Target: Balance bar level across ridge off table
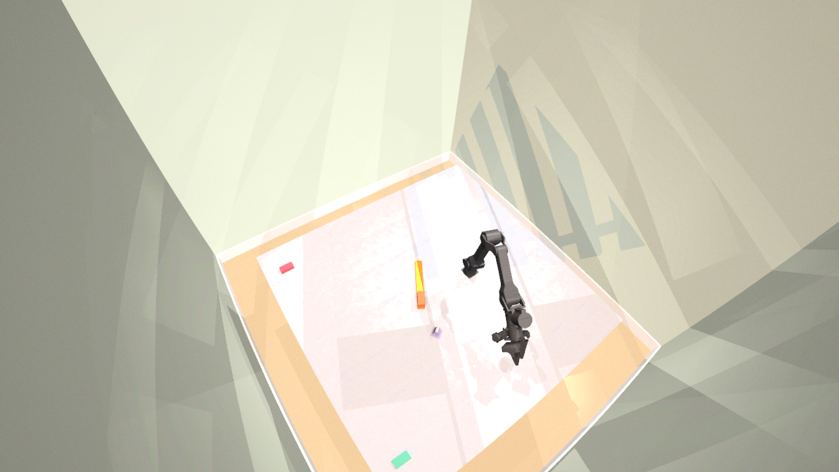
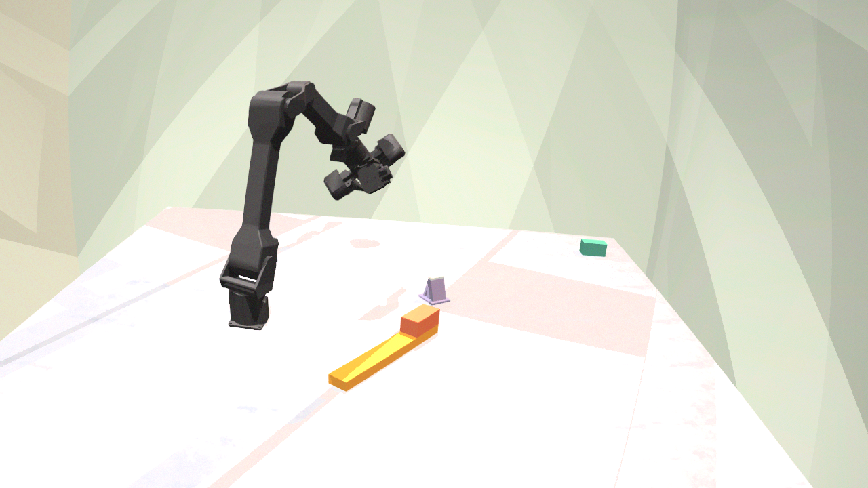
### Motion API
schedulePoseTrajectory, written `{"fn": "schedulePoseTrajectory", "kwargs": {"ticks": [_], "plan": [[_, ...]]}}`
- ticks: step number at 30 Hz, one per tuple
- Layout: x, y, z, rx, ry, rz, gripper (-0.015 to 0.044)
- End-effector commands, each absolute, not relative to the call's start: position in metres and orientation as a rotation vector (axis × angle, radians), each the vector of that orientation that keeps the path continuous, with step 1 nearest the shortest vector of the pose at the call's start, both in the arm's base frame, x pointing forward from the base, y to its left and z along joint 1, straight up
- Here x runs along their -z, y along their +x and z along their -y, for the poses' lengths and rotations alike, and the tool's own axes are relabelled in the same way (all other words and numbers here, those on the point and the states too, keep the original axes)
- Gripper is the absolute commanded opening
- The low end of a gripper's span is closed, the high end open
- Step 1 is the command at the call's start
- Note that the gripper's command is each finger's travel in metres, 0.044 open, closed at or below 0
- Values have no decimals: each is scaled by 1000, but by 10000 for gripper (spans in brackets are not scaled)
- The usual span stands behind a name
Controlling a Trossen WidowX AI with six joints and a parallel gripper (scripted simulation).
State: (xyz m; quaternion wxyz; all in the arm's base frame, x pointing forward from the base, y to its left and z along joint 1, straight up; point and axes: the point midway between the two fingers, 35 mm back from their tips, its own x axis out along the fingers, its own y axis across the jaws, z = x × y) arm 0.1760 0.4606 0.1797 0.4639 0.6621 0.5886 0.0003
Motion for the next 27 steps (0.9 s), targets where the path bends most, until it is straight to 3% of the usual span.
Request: {"fn": "schedulePoseTrajectory", "kwargs": {"ticks": [1, 27], "plan": [[-181, 196, -444, 28, 1628, -1395, 315], [-161, 315, -306, 401, 1625, -1126, 315]]}}
